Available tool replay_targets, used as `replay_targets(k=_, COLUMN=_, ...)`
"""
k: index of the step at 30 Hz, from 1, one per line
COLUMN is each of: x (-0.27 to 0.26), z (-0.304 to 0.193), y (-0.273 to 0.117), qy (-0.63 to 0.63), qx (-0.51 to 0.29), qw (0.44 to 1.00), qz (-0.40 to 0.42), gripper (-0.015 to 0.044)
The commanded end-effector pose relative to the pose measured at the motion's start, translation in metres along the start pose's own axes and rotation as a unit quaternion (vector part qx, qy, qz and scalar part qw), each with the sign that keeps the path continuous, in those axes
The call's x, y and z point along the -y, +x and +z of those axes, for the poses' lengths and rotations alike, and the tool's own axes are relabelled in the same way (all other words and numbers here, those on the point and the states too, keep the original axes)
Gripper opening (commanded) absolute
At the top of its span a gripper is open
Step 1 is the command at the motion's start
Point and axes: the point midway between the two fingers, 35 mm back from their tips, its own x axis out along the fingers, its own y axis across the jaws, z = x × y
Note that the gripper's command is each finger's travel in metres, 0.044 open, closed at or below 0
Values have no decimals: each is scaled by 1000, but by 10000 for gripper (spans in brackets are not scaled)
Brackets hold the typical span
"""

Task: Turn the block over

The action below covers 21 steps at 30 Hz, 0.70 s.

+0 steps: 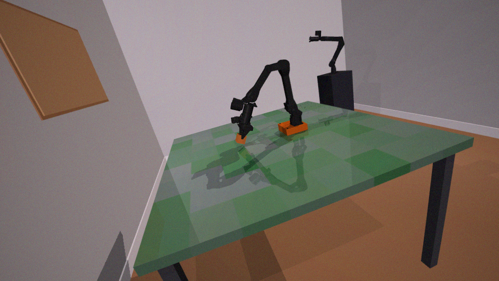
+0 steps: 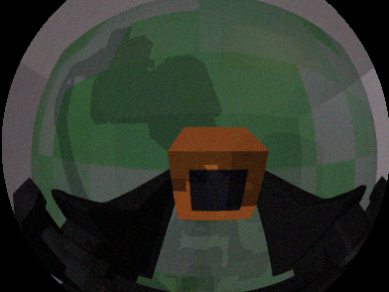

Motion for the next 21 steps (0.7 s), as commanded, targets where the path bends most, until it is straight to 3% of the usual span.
replay_targets(k=1, x=0, z=3, y=-3, qy=2, qx=21, qw=1000, qz=2, gripper=0)
replay_targets(k=6, x=0, z=3, y=-1, qy=2, qx=26, qw=1000, qz=2, gripper=0)
replay_targets(k=21, x=1, z=1, y=29, qy=3, qx=139, qw=990, qz=0, gripper=0)
